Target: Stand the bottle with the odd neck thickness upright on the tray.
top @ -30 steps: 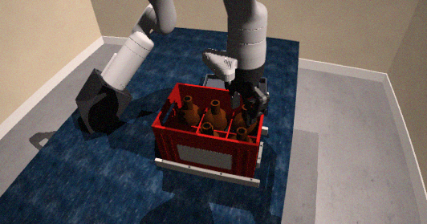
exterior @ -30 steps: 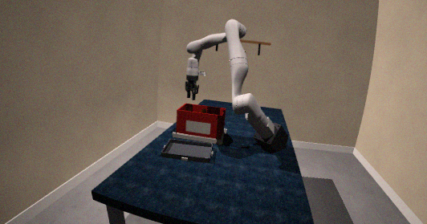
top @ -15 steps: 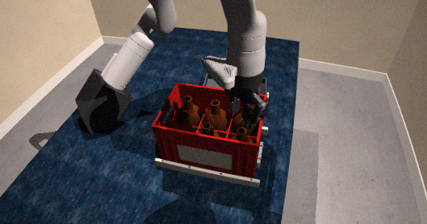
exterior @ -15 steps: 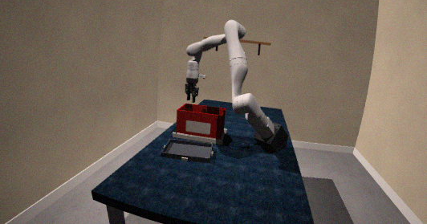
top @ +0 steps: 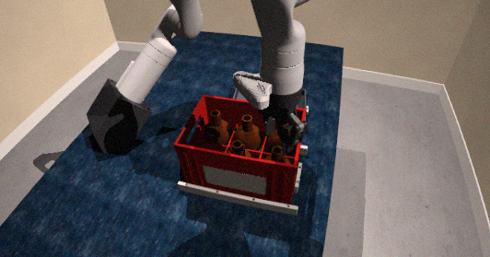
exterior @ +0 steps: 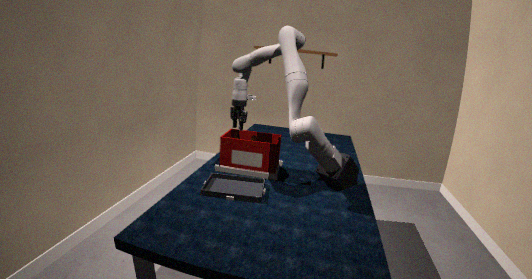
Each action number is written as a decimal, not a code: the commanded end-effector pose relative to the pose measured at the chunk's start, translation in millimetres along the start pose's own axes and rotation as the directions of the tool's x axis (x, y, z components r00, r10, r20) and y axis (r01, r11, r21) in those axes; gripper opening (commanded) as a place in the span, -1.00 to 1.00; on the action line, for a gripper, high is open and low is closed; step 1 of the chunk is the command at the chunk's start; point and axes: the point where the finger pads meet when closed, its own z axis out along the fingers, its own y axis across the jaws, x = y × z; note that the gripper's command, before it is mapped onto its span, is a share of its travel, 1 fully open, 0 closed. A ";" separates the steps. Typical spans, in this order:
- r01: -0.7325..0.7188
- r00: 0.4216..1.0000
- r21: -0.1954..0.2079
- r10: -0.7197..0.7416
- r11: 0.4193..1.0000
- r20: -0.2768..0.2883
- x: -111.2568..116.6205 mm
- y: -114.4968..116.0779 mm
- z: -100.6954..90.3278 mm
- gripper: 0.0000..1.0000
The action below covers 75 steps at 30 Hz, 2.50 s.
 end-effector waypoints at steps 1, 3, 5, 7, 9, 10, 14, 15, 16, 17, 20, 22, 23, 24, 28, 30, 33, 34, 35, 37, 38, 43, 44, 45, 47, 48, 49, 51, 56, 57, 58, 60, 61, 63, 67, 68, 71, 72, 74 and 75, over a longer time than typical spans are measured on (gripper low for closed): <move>0.001 1.000 -0.001 -0.001 1.000 0.000 -0.3 0.3 1.8 0.27; 0.001 1.000 -0.001 -0.001 1.000 0.000 -0.3 0.3 2.6 0.27; 0.001 1.000 -0.001 -0.001 1.000 0.000 -0.3 0.3 2.9 0.27; 0.001 1.000 -0.001 -0.001 1.000 0.000 -0.3 0.3 3.2 0.27; 0.001 1.000 -0.001 -0.001 1.000 0.000 -0.3 0.3 3.6 0.27; 0.001 1.000 -0.001 -0.001 1.000 0.000 -0.3 0.3 3.7 0.27; 0.001 1.000 -0.001 -0.001 1.000 0.000 -0.3 0.3 3.8 0.27; 0.001 1.000 -0.001 -0.001 1.000 0.000 -0.3 0.3 3.8 0.27; 0.001 1.000 -0.001 -0.001 1.000 0.000 -0.3 0.3 3.8 0.27; 0.001 1.000 -0.001 -0.001 1.000 0.000 -0.3 0.3 3.8 0.27; 0.001 1.000 -0.001 -0.001 1.000 0.000 -0.3 0.3 3.8 0.27; 0.001 1.000 -0.001 -0.001 1.000 0.000 -0.3 0.3 3.8 0.27; 0.001 1.000 -0.001 -0.001 1.000 0.000 -0.3 0.3 3.8 0.27; 0.001 1.000 -0.001 -0.001 1.000 0.000 -0.3 0.3 3.8 0.27; 0.001 1.000 -0.001 -0.001 1.000 0.000 -0.3 0.3 3.8 0.27; 0.001 1.000 -0.001 -0.001 1.000 0.000 -0.3 0.3 3.8 0.27; 0.001 1.000 -0.001 -0.001 1.000 0.000 -0.3 0.3 3.8 0.27; 0.001 1.000 -0.001 -0.001 1.000 0.000 -0.3 0.3 3.8 0.27; 0.001 1.000 -0.001 -0.001 1.000 0.000 -0.3 0.3 3.8 0.27; 0.001 1.000 -0.001 -0.001 1.000 0.000 -0.3 0.3 3.8 0.27; 0.001 1.000 -0.001 -0.001 1.000 0.000 -0.3 0.3 3.8 0.27; 0.001 1.000 -0.001 -0.001 1.000 0.000 -0.3 0.3 3.8 0.27; 0.001 1.000 -0.001 -0.001 1.000 0.000 -0.3 0.3 3.8 0.27; 0.001 1.000 -0.001 -0.001 1.000 0.000 -0.3 0.3 3.8 0.27; 0.001 1.000 -0.001 -0.001 1.000 0.000 -0.3 0.3 3.8 0.27; 0.001 1.000 -0.001 -0.001 1.000 0.000 -0.3 0.3 3.8 0.27; 0.001 1.000 -0.001 -0.001 1.000 0.000 -0.3 0.3 3.8 0.27; 0.001 1.000 -0.001 -0.001 1.000 0.000 -0.3 0.3 3.8 0.27; 0.001 1.000 -0.001 -0.001 1.000 0.000 -0.3 0.3 3.9 0.27; 0.001 1.000 -0.001 -0.001 1.000 0.000 -0.3 0.3 3.9 0.27; 0.001 1.000 -0.001 -0.001 1.000 0.000 -0.3 0.3 4.0 0.27; 0.001 1.000 -0.001 -0.001 1.000 0.000 -0.3 0.3 4.3 0.27; 0.001 1.000 -0.001 -0.001 1.000 0.000 -0.3 0.3 4.6 0.27; 0.001 1.000 -0.001 -0.001 1.000 0.000 -0.3 0.3 5.3 0.27; 0.001 1.000 -0.001 -0.001 1.000 0.000 -0.3 0.3 7.4 0.27; 0.001 1.000 -0.001 -0.001 1.000 0.000 -0.3 0.3 8.2 0.27; 0.001 1.000 -0.001 -0.001 1.000 0.000 -0.3 0.3 10.7 0.27; 0.001 1.000 -0.001 -0.001 1.000 0.000 -0.3 0.3 11.6 0.27; 0.001 1.000 -0.001 -0.001 1.000 0.000 -0.3 0.3 11.6 0.27; 0.001 1.000 -0.001 -0.001 1.000 0.000 -0.4 0.3 12.7 0.27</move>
